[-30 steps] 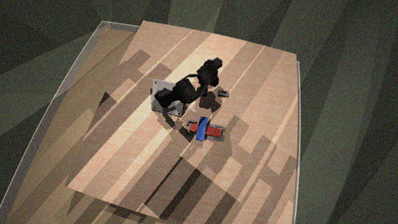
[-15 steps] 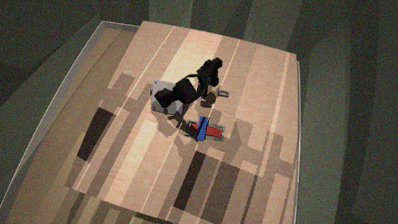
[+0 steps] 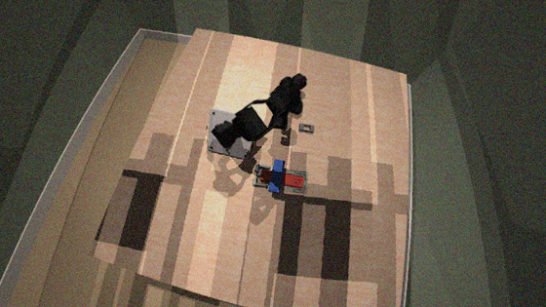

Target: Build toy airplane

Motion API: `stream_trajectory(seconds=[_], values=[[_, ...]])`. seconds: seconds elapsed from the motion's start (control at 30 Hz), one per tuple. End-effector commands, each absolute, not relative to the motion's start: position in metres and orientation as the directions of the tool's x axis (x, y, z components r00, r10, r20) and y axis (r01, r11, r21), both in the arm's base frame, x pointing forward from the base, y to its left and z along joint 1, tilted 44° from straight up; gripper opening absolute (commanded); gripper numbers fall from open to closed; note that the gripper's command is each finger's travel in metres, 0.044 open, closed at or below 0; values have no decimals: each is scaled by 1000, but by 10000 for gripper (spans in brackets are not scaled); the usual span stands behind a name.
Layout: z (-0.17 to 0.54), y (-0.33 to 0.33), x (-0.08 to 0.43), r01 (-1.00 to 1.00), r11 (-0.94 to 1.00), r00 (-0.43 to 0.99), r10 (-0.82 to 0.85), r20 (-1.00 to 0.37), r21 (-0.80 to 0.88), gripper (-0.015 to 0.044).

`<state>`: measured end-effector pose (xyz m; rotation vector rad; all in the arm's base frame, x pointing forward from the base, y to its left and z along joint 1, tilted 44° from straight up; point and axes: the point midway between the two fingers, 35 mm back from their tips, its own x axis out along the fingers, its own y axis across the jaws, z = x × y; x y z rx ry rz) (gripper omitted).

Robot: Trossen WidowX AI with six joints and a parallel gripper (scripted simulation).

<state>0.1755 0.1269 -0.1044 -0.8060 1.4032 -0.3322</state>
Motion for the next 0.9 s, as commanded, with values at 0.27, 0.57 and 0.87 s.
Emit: stream_trajectory(seconds=[0.27, 0.57, 0.87], values=[[-81, 154, 172, -238, 707, 164, -646, -745, -666, 0], [-60, 170, 167, -235, 706, 152, -653, -742, -669, 0], [-38, 185, 159, -229, 702, 140, -662, -736, -675, 0]])
